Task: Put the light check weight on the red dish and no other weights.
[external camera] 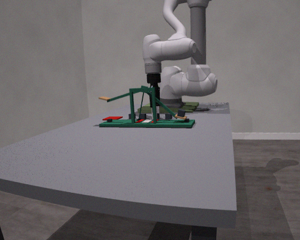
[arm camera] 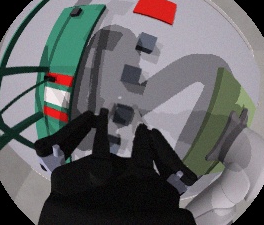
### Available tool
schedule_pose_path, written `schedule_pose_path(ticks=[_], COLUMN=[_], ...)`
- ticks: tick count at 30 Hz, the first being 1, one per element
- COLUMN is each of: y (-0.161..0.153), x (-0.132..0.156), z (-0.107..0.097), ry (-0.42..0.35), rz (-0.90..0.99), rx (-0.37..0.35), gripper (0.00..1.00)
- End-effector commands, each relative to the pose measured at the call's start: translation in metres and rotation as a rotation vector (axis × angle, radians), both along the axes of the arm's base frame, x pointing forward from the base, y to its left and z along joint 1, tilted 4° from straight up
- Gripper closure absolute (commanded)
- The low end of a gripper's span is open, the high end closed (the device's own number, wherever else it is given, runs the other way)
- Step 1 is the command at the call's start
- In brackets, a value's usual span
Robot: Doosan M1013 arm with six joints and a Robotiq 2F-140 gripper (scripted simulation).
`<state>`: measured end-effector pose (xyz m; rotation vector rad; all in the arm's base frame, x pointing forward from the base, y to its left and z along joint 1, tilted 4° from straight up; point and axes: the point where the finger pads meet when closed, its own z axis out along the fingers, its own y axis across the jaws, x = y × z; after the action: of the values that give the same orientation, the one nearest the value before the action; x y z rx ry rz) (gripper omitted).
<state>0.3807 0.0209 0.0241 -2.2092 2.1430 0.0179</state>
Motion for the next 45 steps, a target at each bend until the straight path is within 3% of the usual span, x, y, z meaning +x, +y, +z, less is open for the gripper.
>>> schedule_pose_path(ticks=[1, 5, 6, 45], y=[0.0000, 0.0000, 0.0000, -0.0003], x=[0.0000, 0.0000, 0.0000, -0.0002], z=[0.0000, 0.0000, 0.0000, 0.0065], ry=[0.000, 0.000, 0.000, 0.000], rz=[0.000, 0.000, 0.000, 0.000], rx=[0.000, 0.000, 0.000, 0.000], gripper=[0.65, 0.65, 0.76, 0.76])
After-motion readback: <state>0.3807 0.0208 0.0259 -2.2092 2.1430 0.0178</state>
